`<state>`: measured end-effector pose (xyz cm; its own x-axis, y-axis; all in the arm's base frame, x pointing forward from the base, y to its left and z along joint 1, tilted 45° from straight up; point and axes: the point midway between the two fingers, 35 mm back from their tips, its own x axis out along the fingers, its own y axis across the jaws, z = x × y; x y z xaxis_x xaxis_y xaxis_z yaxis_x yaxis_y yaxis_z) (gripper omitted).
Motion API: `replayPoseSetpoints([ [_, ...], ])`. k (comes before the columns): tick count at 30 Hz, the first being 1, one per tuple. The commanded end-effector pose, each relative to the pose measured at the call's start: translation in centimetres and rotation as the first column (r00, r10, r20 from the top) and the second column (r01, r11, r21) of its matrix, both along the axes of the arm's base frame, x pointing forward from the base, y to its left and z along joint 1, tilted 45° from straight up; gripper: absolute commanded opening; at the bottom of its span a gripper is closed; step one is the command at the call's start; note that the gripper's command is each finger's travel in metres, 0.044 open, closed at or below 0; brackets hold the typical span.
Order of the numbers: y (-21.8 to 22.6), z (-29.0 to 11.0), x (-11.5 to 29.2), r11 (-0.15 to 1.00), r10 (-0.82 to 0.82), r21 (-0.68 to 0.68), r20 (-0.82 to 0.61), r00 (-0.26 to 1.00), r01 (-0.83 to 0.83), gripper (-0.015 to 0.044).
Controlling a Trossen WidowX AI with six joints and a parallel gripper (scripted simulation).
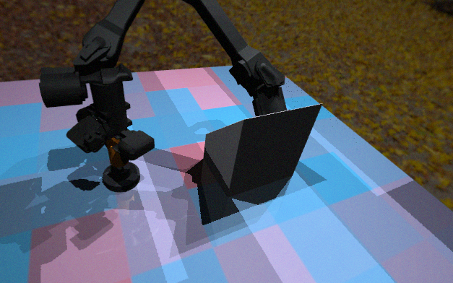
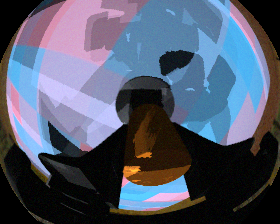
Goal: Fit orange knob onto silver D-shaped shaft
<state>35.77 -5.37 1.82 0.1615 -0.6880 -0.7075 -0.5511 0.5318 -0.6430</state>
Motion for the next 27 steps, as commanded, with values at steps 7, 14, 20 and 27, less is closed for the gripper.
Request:
replayPoseSetpoints([
  [7,0.26,0.17,0.04,0.989,0.14,-0.025,-0.134,0.981,-0.144,0.0],
  [14,0.03,-0.05,0.1,0.988,0.147,-0.025,-0.142,0.979,-0.152,0.0],
  [20,-0.06,-0.07,0.15,0.988,0.147,-0.025,-0.142,0.979,-0.152,0.0],
  [27,0.2,0.23,0.05,0.988,0.147,-0.025,-0.142,0.979,-0.152,0.0],
])
